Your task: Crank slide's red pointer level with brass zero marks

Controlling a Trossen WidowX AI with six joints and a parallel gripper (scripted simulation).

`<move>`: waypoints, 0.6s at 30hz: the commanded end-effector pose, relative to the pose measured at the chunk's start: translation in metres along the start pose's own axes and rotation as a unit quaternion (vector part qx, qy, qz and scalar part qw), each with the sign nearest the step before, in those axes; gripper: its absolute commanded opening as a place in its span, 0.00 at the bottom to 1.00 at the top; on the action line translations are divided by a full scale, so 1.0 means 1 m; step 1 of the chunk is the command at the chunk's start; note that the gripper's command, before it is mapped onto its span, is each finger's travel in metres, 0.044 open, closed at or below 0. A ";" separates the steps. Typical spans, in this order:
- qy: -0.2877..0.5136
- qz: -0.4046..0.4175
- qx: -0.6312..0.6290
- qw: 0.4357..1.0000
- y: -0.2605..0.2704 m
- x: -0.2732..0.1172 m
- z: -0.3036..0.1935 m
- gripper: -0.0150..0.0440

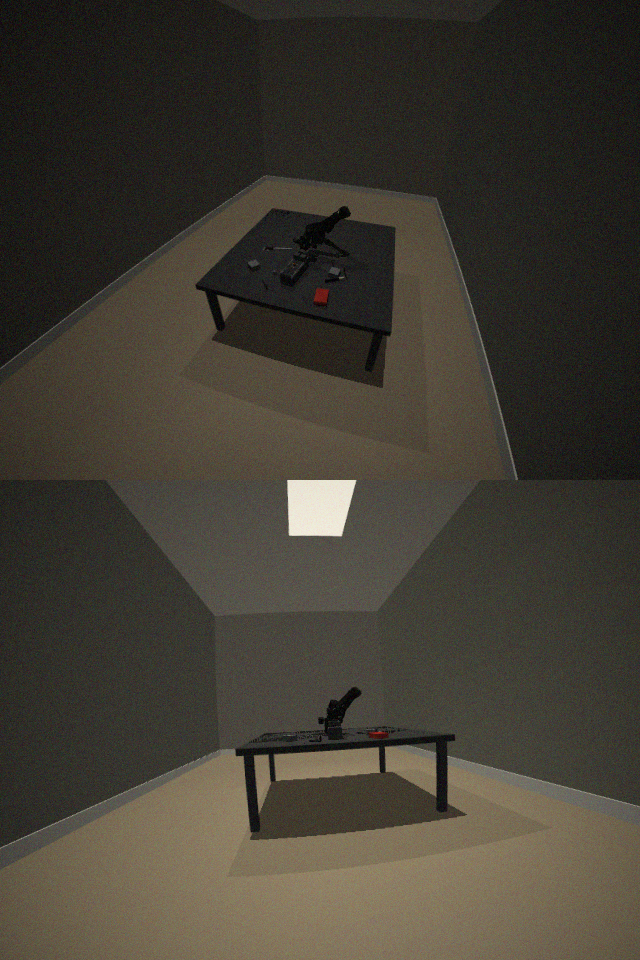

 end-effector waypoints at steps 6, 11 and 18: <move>0.006 -0.001 0.000 1.000 0.003 0.007 -0.006 0.25; 0.006 -0.001 0.000 1.000 0.005 0.008 -0.008 0.25; 0.006 -0.001 0.000 1.000 0.007 0.011 -0.009 0.25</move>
Point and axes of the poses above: the point midway between the two fingers, 35 mm back from their tips, its own x axis out along the fingers, its own y axis across the jaws, z = x × y, the point moved 3 cm from there along -x, back along the fingers, and after that the axes turned 4 degrees about -x, right-handed, at the moved point
